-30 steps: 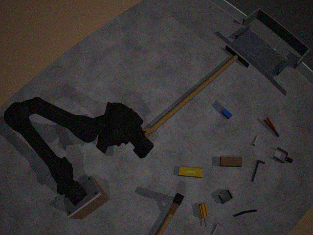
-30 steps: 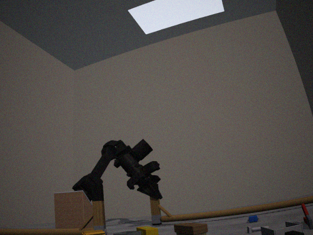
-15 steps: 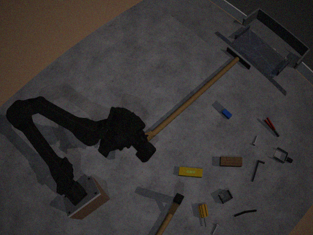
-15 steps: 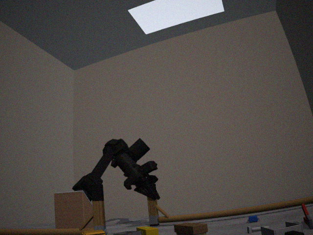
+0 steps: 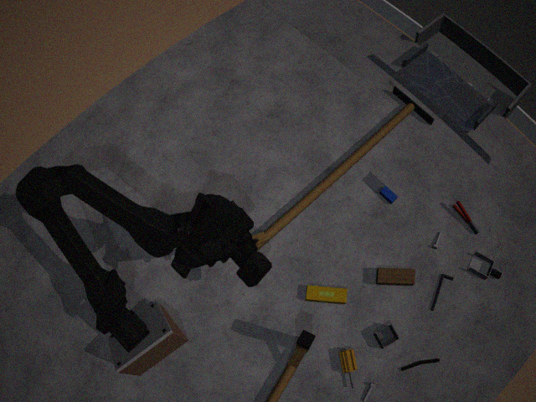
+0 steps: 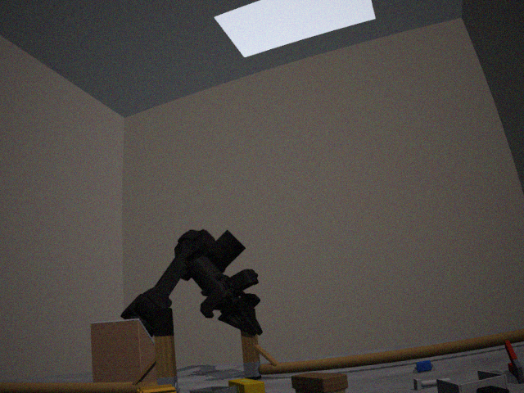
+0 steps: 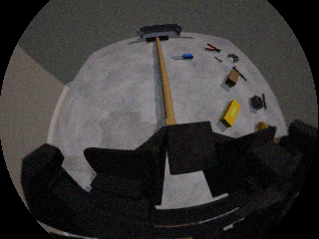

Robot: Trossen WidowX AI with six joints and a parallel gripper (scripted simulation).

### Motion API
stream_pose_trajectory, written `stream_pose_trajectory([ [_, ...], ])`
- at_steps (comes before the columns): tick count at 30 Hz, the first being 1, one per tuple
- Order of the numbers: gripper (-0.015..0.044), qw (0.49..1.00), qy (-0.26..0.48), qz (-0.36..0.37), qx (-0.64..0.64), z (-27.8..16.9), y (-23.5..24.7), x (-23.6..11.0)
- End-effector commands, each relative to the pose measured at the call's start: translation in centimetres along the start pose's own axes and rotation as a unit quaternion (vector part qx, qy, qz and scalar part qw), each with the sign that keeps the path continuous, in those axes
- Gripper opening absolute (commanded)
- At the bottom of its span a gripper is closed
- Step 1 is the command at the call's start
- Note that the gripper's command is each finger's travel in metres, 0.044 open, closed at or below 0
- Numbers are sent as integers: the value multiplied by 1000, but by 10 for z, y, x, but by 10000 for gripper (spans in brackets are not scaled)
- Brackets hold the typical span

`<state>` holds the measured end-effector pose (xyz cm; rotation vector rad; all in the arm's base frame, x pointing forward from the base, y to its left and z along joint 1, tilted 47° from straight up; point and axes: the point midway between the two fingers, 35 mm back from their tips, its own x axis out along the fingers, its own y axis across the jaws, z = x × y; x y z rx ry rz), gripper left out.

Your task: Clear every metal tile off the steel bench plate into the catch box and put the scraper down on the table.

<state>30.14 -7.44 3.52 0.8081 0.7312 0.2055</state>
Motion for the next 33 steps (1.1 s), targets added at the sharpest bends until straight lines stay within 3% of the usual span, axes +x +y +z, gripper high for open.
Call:
stream_pose_trajectory([
  [1,0,1000,-3,-3,3,0,-6,-2],
  [33,0,1000,-5,-6,6,31,-16,21],
])
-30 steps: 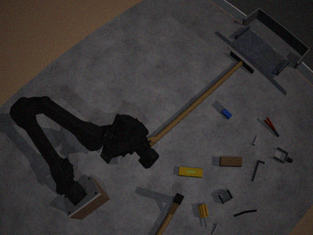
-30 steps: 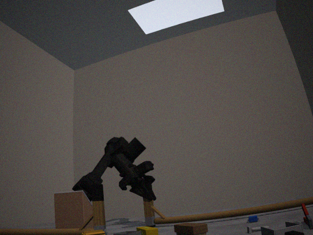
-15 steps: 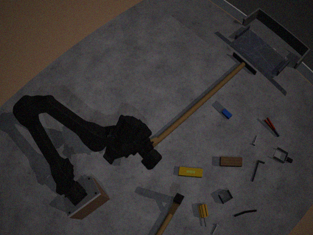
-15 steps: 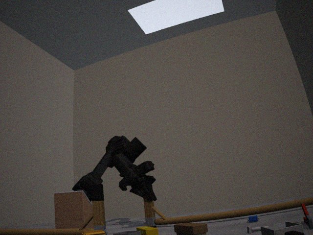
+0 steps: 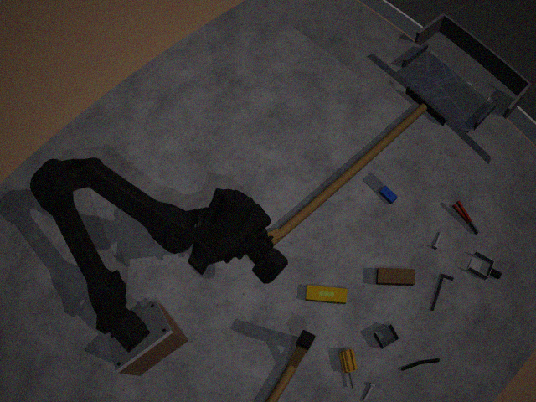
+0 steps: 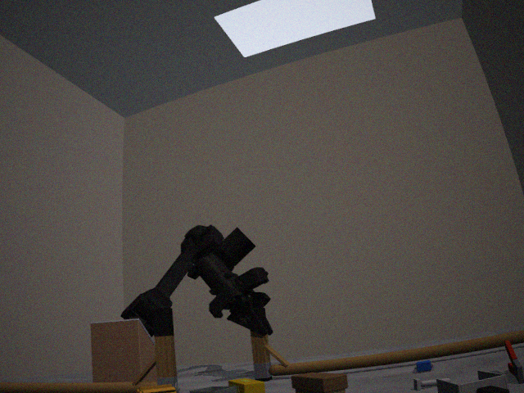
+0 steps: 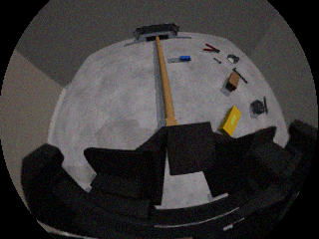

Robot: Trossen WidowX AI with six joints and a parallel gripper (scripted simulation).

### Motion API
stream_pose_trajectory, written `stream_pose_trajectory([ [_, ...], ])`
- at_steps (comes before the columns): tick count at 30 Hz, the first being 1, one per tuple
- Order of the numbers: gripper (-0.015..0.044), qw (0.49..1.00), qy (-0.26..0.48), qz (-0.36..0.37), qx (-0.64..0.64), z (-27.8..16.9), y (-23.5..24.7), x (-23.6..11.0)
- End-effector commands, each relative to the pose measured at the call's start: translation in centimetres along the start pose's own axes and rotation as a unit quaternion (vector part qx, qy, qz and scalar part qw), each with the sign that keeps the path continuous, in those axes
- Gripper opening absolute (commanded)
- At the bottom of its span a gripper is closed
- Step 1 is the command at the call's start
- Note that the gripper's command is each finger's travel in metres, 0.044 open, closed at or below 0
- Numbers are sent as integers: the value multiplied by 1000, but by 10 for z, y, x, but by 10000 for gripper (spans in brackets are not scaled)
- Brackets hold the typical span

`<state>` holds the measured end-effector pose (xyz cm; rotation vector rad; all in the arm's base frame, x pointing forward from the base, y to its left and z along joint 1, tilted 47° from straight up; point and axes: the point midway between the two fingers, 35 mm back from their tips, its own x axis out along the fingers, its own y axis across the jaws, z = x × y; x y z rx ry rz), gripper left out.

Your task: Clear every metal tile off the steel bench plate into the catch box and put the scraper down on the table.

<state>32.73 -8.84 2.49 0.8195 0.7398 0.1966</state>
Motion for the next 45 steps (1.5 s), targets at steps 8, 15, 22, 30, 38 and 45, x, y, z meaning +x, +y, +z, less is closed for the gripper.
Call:
stream_pose_trajectory([
  [8,0,1000,-8,-3,-1,20,0,11],
  [15,0,1000,-9,-3,0,27,4,17],
  [22,0,1000,-9,-3,0,31,4,20],
  [30,0,1000,-9,-3,0,38,5,25],
  [38,0,1000,-10,-3,-1,46,6,31],
  [45,0,1000,-10,-3,-1,52,7,36],
])
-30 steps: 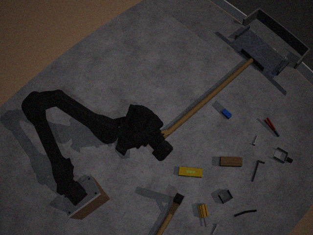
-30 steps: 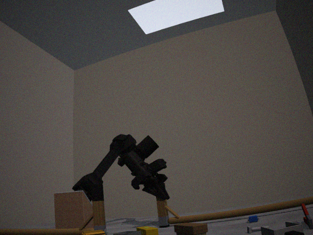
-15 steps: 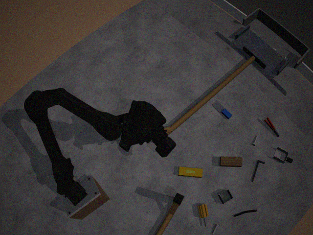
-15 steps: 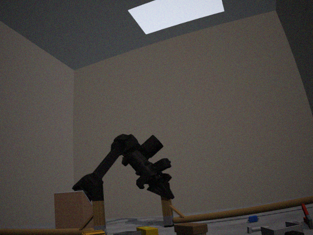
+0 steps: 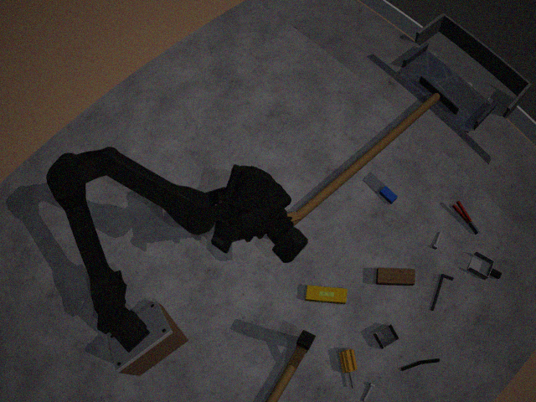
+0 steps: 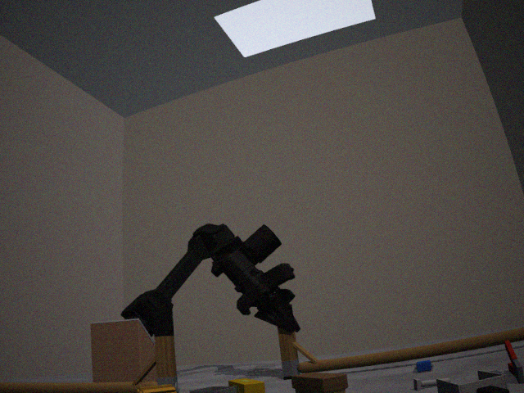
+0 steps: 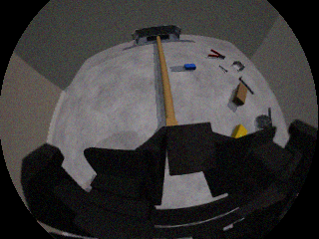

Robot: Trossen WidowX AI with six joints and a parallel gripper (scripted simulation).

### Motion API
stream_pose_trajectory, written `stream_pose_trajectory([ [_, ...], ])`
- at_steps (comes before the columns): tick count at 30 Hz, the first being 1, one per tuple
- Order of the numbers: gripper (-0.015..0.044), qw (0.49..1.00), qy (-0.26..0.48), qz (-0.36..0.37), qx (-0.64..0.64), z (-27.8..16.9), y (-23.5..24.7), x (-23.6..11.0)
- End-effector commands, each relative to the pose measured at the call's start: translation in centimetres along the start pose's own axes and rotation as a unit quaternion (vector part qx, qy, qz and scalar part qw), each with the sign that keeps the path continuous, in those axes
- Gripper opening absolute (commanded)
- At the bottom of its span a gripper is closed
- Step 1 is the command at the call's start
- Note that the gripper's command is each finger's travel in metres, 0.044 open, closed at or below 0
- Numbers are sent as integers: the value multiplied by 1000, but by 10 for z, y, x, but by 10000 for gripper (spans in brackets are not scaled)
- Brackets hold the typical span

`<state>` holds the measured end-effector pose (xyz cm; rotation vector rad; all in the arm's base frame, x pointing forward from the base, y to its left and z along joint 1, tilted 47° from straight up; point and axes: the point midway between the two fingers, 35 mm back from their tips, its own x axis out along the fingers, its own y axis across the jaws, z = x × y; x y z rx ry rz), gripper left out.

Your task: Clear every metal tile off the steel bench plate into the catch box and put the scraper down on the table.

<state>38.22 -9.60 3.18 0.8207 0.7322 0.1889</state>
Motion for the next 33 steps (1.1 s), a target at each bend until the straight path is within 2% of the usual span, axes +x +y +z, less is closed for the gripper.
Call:
stream_pose_trajectory([
  [1,0,1000,-5,-1,-2,9,1,3],
  [33,0,1000,-5,-1,-2,38,2,22],
])
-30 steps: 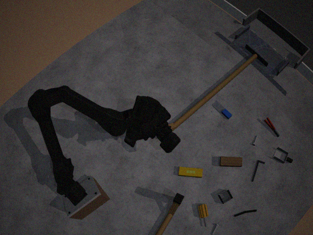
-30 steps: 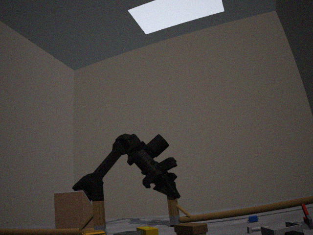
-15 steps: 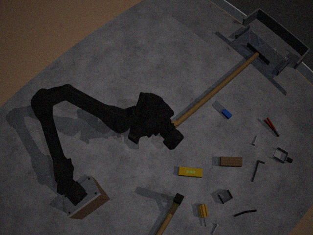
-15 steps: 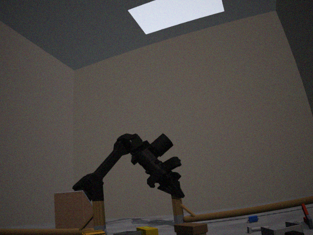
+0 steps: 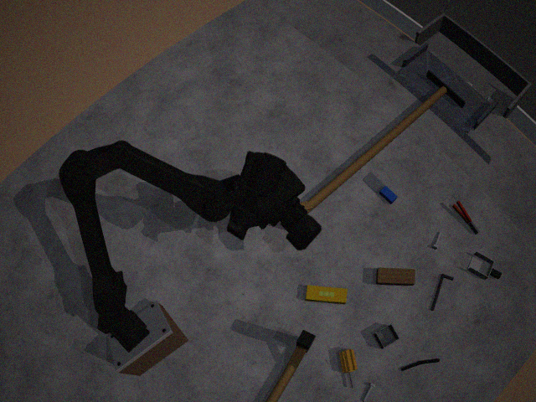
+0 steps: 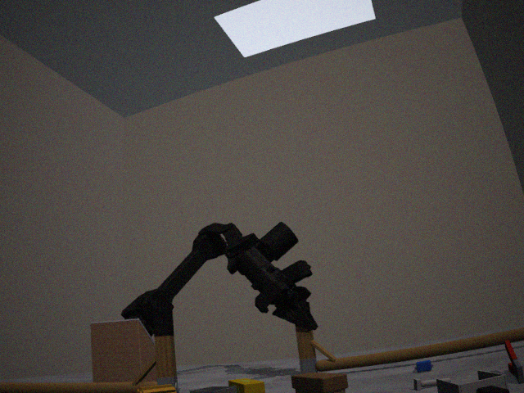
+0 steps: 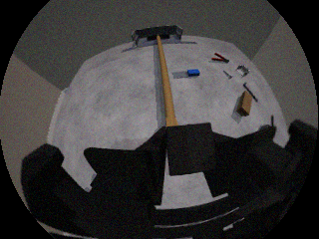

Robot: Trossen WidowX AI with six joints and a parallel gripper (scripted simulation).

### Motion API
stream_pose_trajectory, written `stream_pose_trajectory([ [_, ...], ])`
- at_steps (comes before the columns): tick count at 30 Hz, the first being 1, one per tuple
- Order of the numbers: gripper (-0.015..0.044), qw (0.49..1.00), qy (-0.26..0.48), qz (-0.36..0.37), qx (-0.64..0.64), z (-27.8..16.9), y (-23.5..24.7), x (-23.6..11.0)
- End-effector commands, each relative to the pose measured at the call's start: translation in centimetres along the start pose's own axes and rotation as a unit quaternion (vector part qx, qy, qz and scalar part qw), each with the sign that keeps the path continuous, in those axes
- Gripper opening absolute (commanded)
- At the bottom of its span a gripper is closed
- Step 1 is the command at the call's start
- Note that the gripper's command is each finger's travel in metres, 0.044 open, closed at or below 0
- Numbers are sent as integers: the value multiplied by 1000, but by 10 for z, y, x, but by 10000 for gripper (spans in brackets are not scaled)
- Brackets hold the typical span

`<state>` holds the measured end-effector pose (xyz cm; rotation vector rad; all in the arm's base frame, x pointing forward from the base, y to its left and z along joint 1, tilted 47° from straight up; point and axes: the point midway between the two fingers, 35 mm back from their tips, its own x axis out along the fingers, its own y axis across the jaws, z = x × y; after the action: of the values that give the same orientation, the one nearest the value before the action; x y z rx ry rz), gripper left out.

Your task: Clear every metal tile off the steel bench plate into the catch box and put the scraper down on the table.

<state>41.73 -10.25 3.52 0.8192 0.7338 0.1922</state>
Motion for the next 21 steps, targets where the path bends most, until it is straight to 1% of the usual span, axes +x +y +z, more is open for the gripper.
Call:
stream_pose_trajectory([
  [1,0,1000,-7,-2,-1,10,0,2],
  [21,0,1000,-7,-1,-2,30,1,15],
])
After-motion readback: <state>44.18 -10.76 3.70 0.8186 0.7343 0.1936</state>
